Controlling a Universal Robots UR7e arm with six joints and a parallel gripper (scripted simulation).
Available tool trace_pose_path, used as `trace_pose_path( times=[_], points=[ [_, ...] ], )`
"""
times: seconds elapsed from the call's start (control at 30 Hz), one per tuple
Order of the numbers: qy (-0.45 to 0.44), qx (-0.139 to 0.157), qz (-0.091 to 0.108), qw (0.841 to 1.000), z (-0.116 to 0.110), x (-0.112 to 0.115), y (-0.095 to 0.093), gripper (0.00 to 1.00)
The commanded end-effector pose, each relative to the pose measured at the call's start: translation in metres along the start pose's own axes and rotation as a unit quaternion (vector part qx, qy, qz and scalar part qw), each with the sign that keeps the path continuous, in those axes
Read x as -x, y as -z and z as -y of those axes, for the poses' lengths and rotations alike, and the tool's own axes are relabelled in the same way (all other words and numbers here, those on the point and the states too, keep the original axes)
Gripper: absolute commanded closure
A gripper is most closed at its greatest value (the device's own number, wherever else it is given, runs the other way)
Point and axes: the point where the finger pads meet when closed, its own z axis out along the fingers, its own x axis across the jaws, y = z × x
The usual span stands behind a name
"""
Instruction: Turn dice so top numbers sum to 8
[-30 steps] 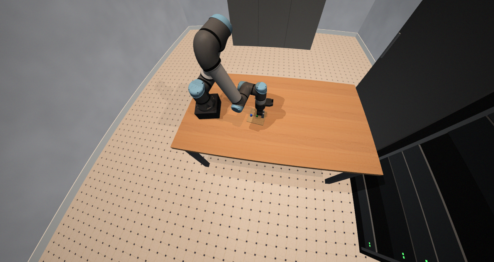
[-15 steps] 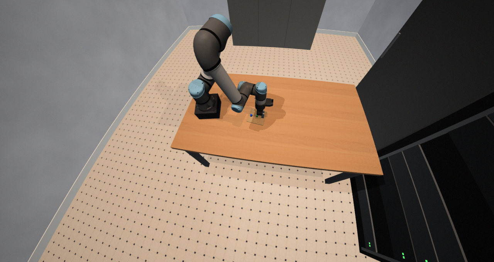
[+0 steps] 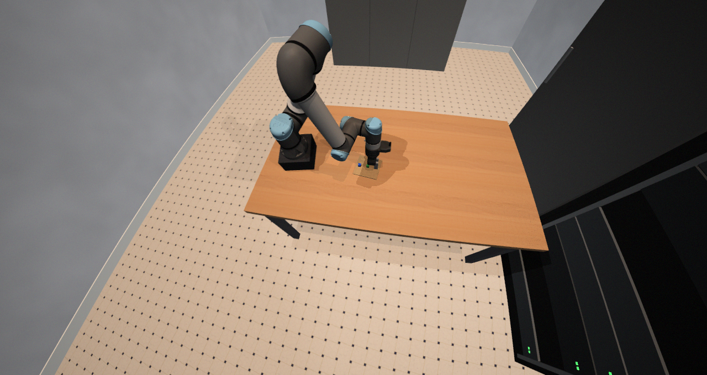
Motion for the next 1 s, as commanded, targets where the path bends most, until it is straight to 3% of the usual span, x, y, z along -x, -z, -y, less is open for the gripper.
trace_pose_path(
  times=[0.0, 0.97],
  points=[
    [0.000, -0.001, 0.000, 1.000, 0.0004, -0.0001, 0.0004, 0.66],
    [0.000, -0.001, 0.000, 1.000, 0.0004, -0.0001, -0.0035, 0.66]
  ],
)
